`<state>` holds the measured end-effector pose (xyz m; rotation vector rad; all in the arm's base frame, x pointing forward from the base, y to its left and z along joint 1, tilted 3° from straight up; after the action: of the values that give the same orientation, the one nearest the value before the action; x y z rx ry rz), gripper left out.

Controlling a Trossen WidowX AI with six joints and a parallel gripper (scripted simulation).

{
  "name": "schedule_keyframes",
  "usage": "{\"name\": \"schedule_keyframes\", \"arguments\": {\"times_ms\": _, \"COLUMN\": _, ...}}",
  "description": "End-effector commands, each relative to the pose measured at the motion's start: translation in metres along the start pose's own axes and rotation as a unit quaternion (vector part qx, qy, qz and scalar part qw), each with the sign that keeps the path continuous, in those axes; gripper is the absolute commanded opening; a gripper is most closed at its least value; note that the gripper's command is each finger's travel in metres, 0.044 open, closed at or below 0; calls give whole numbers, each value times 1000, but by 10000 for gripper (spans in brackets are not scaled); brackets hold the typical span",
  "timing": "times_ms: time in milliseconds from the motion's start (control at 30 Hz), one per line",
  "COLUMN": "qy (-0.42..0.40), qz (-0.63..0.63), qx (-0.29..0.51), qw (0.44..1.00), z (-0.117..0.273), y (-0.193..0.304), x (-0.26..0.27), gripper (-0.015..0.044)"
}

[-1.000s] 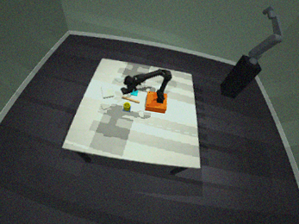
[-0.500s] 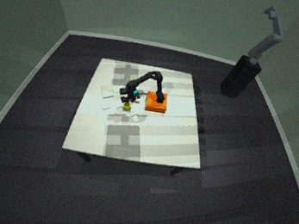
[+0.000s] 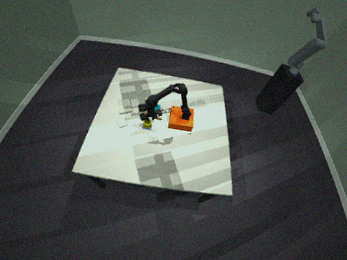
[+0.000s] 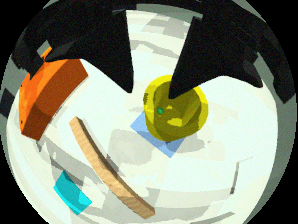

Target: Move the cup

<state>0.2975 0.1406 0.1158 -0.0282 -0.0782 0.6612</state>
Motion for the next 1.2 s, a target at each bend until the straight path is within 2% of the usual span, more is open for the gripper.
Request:
{"name": "schedule_keyframes", "arguments": {"times_ms": 0, "qy": 4, "qz": -2, "qx": -2, "qw": 1000, "z": -8, "y": 0, "x": -1, "gripper": 167}}
{"name": "schedule_keyframes", "arguments": {"times_ms": 933, "qy": 4, "qz": -2, "qx": -2, "qw": 1000, "z": -45, "y": -1, "x": -1, "gripper": 167}}
{"name": "schedule_keyframes", "arguments": {"times_ms": 1167, "qy": 3, "qz": -3, "qx": 0, "qw": 1000, "z": -43, "y": 0, "x": -1, "gripper": 120}}
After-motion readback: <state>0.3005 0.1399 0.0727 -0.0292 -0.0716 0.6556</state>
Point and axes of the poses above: the point midway between the two fingers, 35 mm back from their tips, its own z axis back along the fingers, its own x axis across the jaws, y = z × x, the point moved 6 cm from there along z, back along the fingers, and after that the axes turned 2 degrees about z, right-handed, at the moved point
